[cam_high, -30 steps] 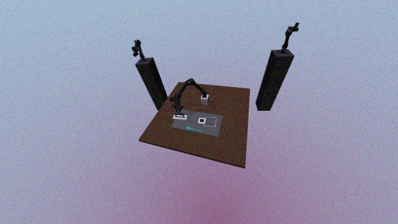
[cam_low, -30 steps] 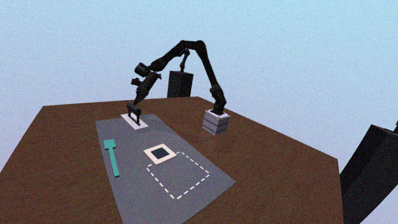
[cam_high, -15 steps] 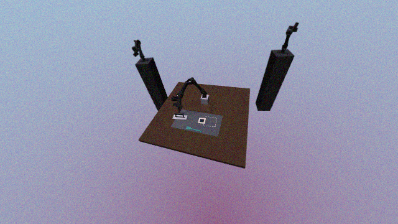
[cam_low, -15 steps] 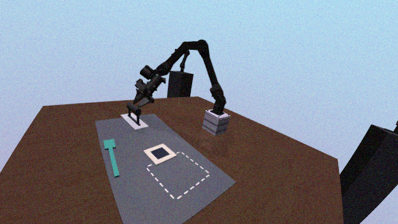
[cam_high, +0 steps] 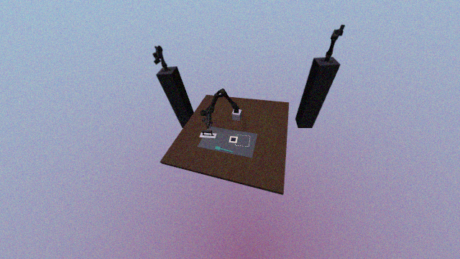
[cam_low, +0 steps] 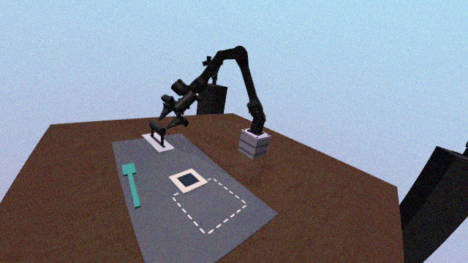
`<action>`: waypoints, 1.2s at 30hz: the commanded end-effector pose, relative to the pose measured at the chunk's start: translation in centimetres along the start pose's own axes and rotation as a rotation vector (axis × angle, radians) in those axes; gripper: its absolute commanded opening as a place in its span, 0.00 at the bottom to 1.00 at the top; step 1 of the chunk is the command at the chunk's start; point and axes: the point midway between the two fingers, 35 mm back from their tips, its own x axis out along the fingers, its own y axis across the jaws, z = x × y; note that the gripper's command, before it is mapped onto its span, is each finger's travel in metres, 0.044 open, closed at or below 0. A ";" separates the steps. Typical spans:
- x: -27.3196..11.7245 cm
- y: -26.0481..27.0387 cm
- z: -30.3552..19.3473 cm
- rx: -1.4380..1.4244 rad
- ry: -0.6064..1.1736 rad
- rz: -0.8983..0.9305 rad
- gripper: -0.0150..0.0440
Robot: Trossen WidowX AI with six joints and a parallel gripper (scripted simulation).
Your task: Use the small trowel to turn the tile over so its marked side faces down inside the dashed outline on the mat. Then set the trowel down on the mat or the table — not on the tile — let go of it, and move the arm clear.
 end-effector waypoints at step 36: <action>5.3 -0.1 -0.2 0.087 -0.022 0.001 0.76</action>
